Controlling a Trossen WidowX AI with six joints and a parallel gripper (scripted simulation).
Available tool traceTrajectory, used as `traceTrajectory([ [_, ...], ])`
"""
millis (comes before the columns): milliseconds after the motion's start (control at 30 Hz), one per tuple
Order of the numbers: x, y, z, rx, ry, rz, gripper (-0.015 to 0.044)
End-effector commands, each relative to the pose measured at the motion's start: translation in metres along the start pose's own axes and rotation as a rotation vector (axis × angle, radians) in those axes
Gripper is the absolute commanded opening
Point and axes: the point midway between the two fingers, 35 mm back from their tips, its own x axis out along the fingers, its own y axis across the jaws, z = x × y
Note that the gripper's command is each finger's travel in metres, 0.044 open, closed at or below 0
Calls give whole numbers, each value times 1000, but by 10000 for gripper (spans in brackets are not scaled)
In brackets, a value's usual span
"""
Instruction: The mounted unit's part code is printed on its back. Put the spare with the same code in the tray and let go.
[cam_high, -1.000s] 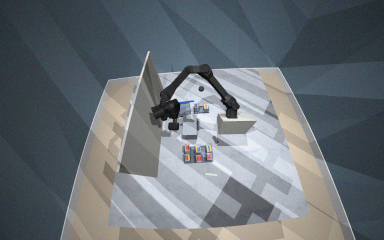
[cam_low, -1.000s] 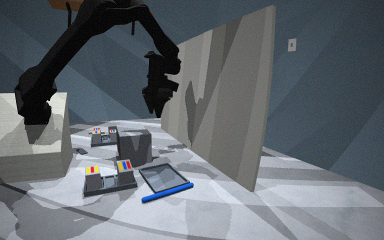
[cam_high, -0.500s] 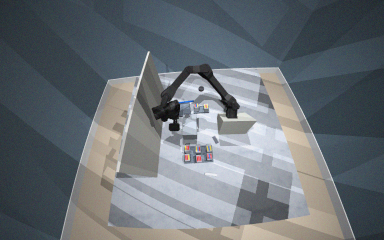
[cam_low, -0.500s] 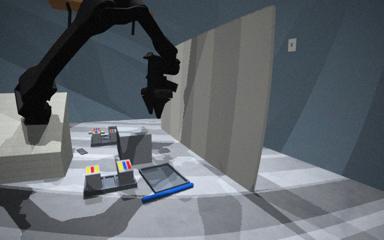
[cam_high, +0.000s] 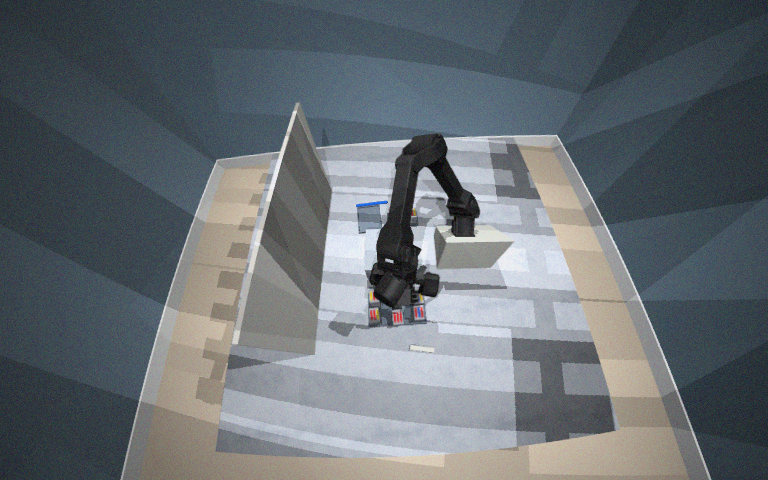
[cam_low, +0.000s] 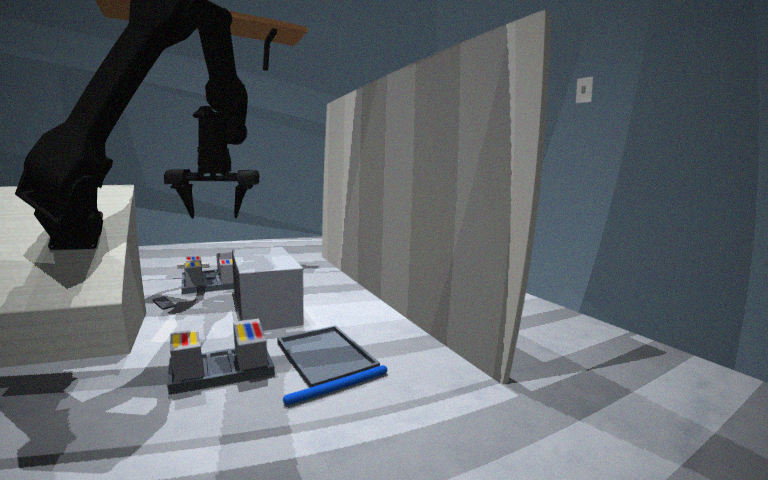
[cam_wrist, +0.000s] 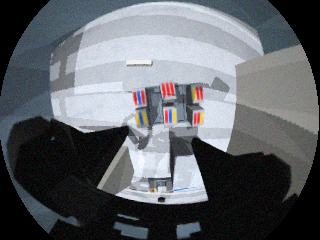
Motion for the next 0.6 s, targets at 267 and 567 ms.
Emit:
traceTrajectory([
  [267,16,52,-2,-337,35,9,414],
  [567,53,53,-11,-337,37,9,300],
])
